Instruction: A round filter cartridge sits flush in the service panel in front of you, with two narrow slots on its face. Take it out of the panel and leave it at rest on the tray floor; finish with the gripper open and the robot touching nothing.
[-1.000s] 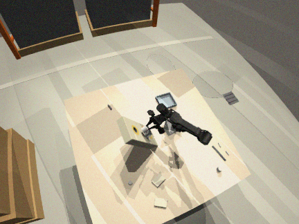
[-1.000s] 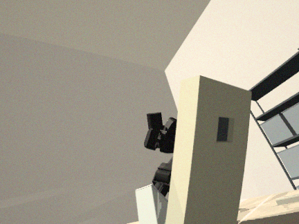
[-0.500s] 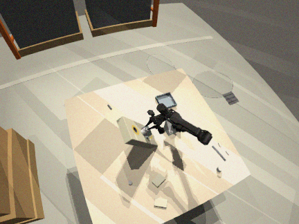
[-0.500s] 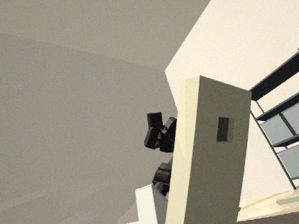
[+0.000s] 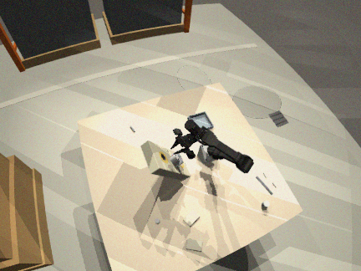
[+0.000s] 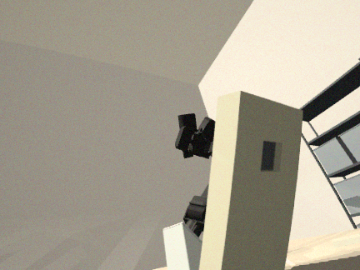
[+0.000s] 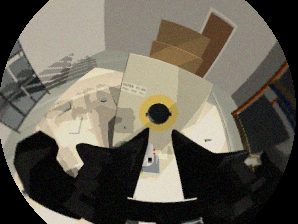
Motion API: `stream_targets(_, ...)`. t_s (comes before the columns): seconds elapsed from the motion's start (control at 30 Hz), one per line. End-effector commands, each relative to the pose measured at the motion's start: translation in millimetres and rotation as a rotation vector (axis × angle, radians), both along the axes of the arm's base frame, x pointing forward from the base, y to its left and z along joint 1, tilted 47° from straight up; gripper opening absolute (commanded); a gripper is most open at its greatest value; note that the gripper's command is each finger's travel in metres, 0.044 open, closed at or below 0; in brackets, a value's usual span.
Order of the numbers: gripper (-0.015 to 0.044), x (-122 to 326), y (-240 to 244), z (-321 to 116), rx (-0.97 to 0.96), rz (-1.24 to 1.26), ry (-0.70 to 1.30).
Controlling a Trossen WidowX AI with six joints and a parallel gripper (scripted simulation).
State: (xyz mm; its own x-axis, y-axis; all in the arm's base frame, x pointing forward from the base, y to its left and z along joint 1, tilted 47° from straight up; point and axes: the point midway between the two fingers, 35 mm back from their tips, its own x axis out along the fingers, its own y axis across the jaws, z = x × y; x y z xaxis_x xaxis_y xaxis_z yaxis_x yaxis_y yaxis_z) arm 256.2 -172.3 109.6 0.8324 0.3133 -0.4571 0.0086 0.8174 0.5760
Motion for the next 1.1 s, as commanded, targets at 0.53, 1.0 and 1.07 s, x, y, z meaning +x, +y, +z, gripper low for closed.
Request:
stream_targets(0.53,0.0305,-27.0,23.7,-18.9,0.188,0.137,0.322)
stream_targets(1.0,0.0305,-30.0,47.3,-37.6,0.227,0.176,0.399)
stream_targets(1.07,0.0305,-28.1,49.0,-39.7,0.226,0.176,0.399)
